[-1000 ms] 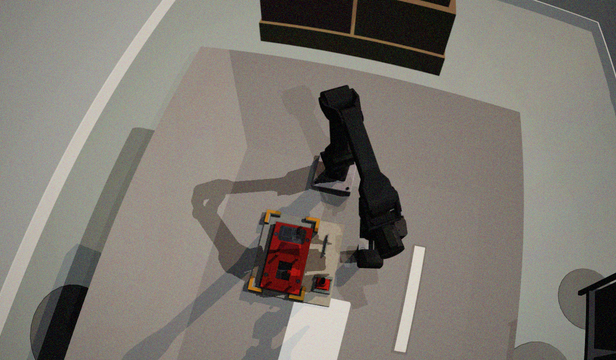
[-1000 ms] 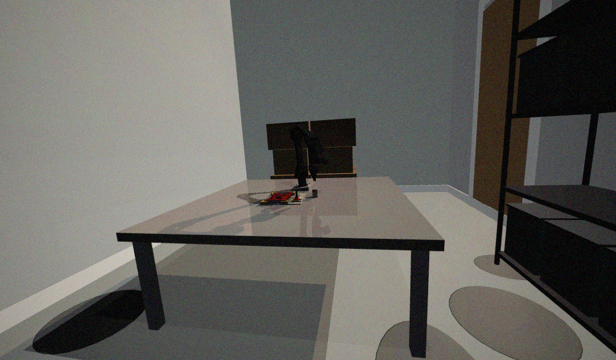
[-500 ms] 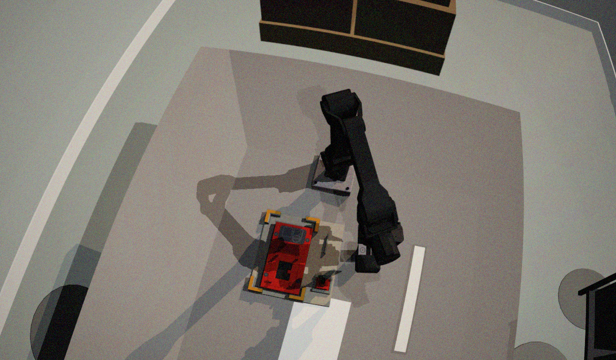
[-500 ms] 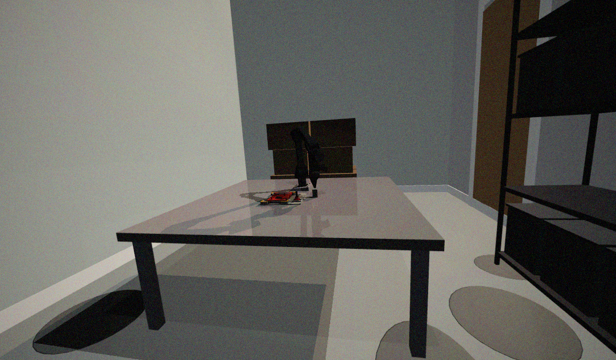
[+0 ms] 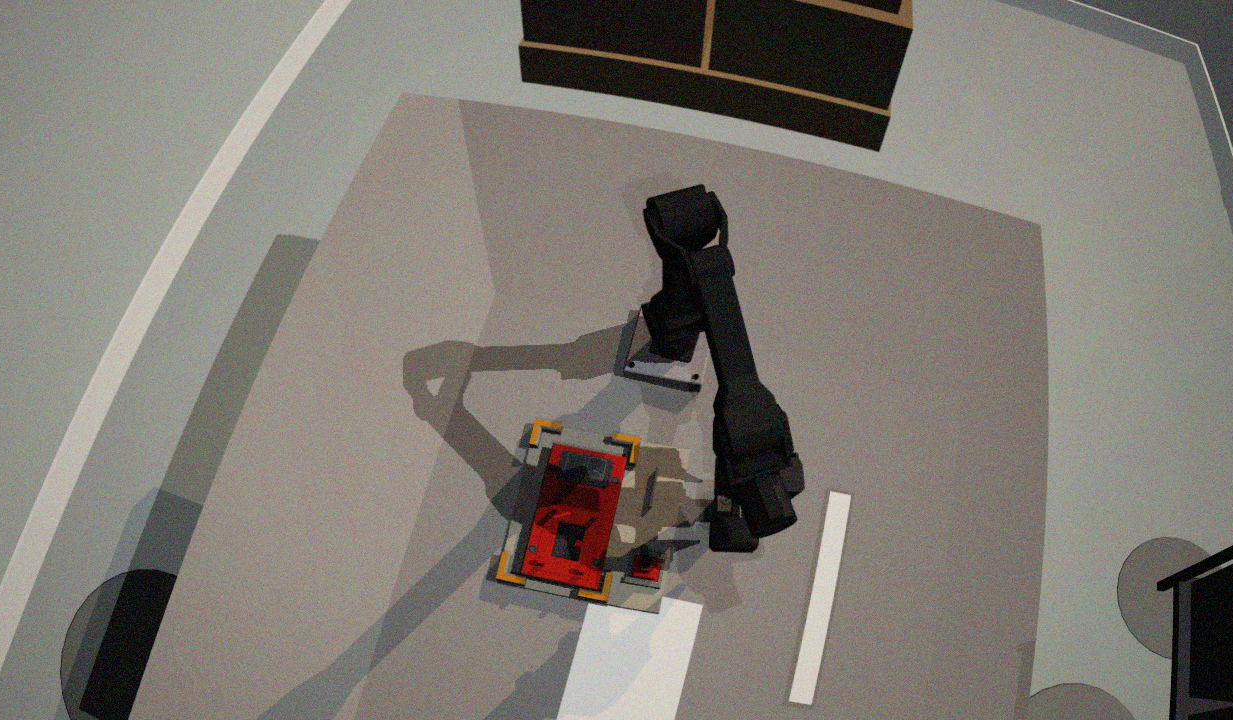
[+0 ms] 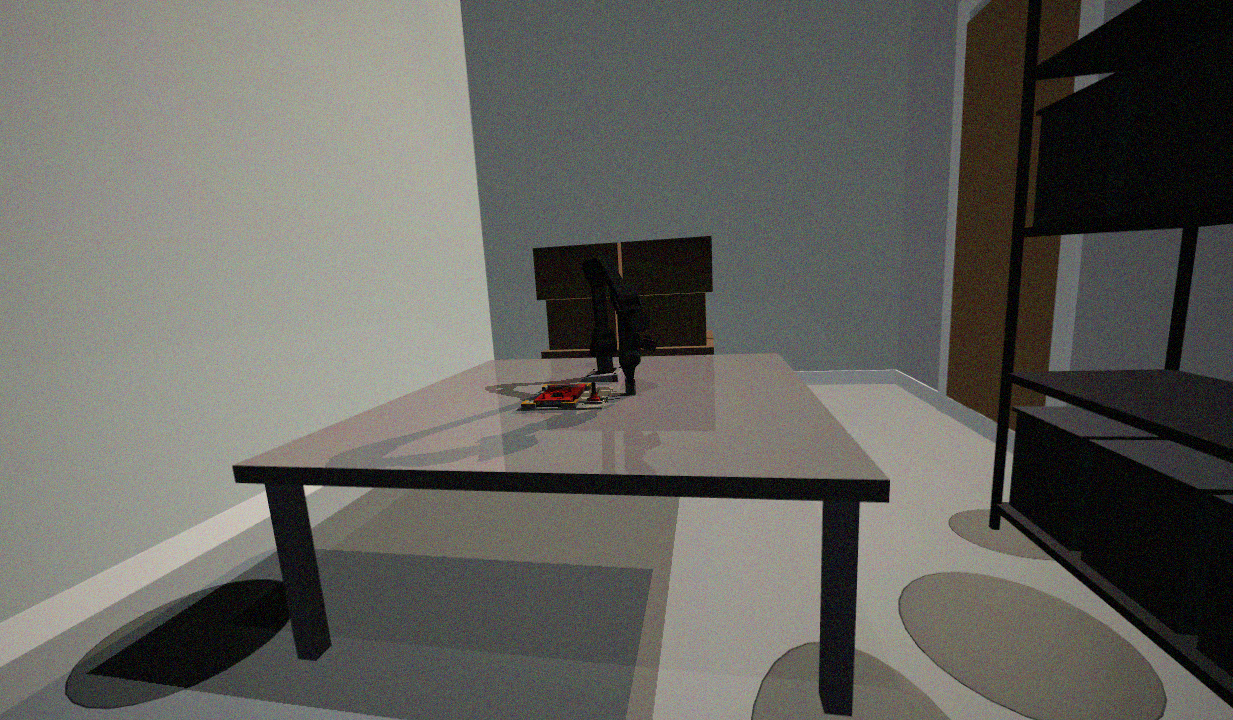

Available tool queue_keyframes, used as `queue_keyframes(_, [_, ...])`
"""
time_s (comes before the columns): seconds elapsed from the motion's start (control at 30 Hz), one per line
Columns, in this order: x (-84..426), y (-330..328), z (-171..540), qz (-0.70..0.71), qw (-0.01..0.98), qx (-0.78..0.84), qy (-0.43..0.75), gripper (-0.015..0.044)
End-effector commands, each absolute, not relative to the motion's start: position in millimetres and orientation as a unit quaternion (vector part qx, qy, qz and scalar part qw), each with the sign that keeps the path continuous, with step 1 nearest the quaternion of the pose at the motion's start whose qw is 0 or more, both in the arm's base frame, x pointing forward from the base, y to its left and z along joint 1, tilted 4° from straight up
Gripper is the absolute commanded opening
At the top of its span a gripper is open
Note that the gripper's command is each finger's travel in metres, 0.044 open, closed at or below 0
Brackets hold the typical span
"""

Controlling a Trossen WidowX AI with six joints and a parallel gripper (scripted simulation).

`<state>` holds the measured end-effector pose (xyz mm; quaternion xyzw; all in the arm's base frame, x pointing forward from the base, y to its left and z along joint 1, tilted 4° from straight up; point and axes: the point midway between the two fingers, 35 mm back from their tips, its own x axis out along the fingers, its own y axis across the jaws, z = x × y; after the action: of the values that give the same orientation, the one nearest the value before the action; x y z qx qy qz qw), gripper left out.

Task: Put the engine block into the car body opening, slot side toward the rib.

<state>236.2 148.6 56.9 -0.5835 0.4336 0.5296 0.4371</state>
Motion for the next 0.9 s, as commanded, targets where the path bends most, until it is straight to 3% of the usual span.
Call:
queue_keyframes(0.0, [236.6, 147.1, 49.0, 0.529, 0.433, -0.585, 0.436, 0.044])
queue_keyframes(0.5, [237.1, 145.3, 27.9, 0.529, 0.433, -0.586, 0.436, 0.044])
queue_keyframes(0.87, [237.1, 145.3, 27.9, 0.529, 0.433, -0.586, 0.436, 0.0151])
